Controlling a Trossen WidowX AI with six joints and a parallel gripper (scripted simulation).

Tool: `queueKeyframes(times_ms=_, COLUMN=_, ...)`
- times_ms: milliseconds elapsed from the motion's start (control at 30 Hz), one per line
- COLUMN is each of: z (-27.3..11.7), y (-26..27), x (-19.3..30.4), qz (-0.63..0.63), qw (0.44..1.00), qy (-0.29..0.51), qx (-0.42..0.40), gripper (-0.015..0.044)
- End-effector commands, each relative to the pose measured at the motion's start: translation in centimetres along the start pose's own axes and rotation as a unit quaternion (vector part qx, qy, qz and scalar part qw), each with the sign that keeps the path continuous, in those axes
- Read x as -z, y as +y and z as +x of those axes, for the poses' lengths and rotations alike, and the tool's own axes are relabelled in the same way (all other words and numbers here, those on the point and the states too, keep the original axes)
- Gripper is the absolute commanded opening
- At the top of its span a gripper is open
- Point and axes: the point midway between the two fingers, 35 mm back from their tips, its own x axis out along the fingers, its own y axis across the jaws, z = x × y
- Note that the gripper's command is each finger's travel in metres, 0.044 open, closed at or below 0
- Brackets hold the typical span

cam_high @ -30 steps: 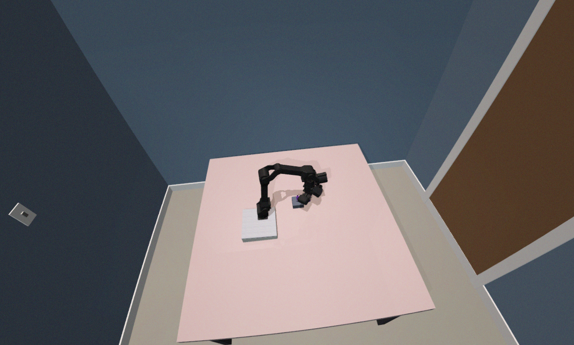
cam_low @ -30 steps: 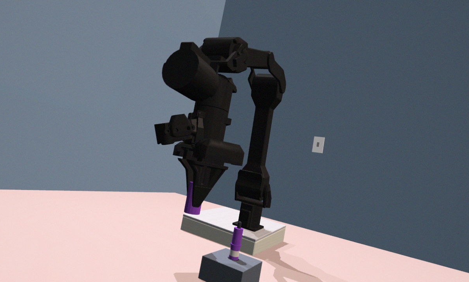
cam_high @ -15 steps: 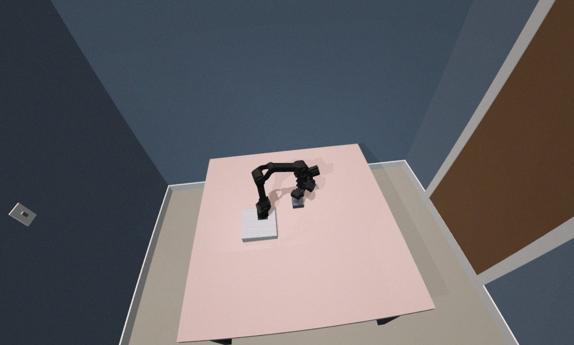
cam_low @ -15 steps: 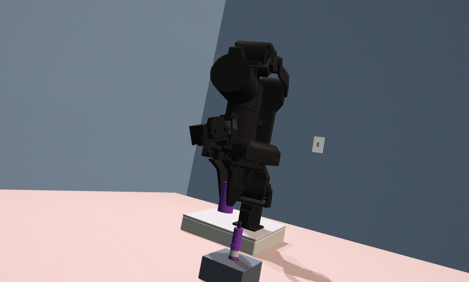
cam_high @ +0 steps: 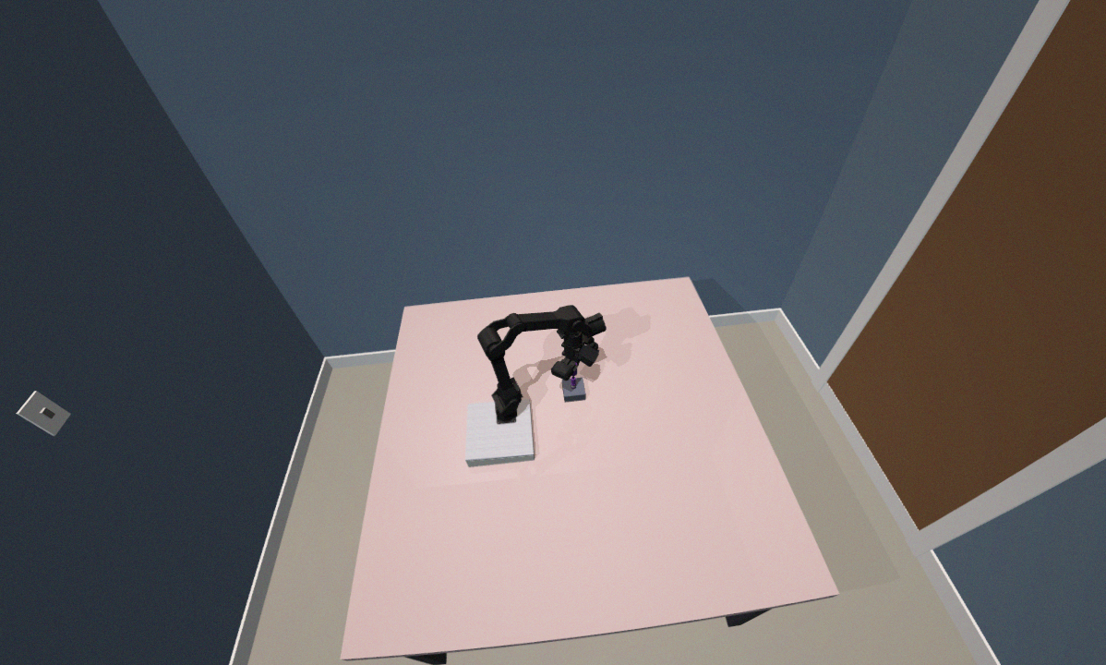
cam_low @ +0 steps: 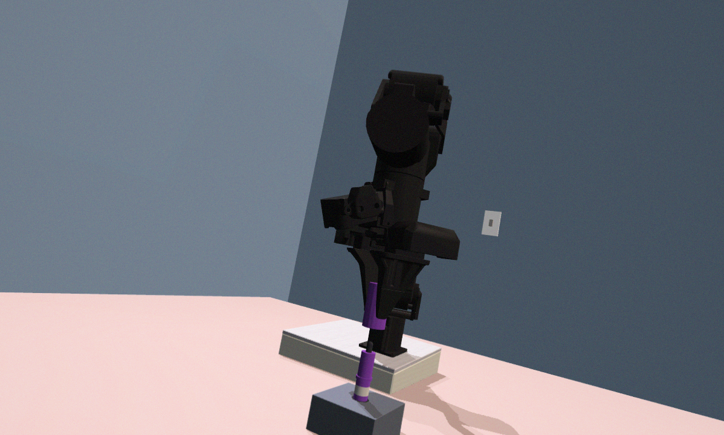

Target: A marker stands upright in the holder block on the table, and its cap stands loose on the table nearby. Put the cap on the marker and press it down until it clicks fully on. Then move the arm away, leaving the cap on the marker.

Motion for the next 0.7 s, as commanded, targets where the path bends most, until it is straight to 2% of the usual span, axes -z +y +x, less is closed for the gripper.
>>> queueKeyframes(times_ms=0, z=0.4, y=-0.1, x=0.1, qz=0.002, qw=1.0, qy=-0.002, qx=0.002, gripper=0.0)
queueKeyframes(times_ms=667, z=3.2, y=0.0, x=0.0, qz=0.002, qw=1.0, qy=-0.002, qx=0.002, gripper=0.0)
